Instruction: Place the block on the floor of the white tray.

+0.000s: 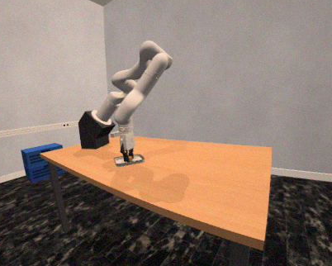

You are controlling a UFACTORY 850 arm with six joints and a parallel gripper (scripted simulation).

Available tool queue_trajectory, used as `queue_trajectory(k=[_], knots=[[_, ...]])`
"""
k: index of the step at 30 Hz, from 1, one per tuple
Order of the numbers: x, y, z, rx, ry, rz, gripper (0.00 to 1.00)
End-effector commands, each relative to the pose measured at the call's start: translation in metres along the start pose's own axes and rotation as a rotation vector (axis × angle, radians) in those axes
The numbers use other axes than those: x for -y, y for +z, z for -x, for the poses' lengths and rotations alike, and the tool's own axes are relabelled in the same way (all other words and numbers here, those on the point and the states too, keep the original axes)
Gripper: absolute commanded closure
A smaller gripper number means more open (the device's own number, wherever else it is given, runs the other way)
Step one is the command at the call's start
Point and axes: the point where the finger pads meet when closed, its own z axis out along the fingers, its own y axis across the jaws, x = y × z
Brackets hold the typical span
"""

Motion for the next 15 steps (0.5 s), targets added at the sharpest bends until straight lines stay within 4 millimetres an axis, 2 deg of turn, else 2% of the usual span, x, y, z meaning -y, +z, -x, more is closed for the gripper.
queue_trajectory(k=[1,9,15], knots=[[0.0004,-0.0003,0.0003,0.001,0.0,-0.001,0.48],[0.0004,-0.0016,0.0003,0.001,0.0,-0.001,0.48],[0.0004,-0.0102,0.0003,0.001,0.0,-0.001,0.48]])
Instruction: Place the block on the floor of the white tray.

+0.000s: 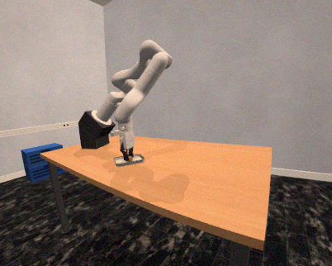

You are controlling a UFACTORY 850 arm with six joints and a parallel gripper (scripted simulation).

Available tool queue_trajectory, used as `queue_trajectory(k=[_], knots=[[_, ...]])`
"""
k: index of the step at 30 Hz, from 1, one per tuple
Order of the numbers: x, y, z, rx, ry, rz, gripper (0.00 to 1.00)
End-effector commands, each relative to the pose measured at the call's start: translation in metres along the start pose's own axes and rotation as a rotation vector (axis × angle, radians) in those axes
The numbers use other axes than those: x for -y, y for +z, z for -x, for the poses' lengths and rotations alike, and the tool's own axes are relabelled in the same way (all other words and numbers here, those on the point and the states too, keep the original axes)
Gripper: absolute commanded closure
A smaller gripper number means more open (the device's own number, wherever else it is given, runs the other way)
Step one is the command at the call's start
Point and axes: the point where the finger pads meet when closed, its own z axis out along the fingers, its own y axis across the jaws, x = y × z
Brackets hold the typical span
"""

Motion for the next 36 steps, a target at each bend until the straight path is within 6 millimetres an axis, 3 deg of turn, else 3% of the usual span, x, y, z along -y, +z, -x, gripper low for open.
queue_trajectory(k=[1,19,34,36], knots=[[0.0,-0.006,0.0,0.001,0.0,-0.001,0.48],[0.0,-0.043,0.0,0.001,0.0,-0.001,0.48],[0.0,-0.047,0.0,0.001,0.0,-0.001,0.48],[-0.005,-0.047,-0.007,0.001,0.0,0.0,0.48]])
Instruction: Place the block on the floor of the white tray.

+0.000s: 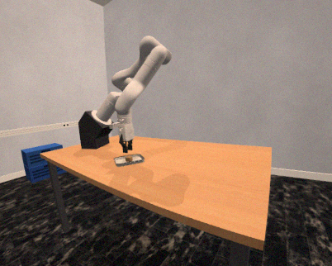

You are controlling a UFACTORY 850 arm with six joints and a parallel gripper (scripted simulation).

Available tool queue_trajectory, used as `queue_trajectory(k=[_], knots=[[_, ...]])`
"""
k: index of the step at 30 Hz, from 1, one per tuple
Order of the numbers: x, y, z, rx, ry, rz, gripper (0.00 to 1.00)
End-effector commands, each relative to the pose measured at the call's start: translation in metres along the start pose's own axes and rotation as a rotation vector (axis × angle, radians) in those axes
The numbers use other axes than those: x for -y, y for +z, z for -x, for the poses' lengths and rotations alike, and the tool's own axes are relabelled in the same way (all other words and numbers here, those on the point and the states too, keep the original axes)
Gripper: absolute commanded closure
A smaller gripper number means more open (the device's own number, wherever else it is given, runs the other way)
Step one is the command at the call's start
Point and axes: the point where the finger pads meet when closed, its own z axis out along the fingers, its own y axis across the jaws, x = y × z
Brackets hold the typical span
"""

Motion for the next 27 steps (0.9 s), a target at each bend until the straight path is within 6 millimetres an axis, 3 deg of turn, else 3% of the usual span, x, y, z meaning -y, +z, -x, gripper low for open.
queue_trajectory(k=[1,2,4,7,15,27], knots=[[-0.004,0.0,-0.006,0.0,0.001,0.0,0.48],[-0.004,0.0,-0.006,0.0,0.001,0.0,0.48],[-0.018,0.0,-0.027,0.0,0.001,0.0,0.48],[-0.055,0.0,-0.08,0.0,0.001,0.0,0.48],[-0.127,0.0,-0.186,0.0,0.001,-0.001,0.48],[-0.128,0.0,-0.186,0.0,0.001,-0.001,0.48]])
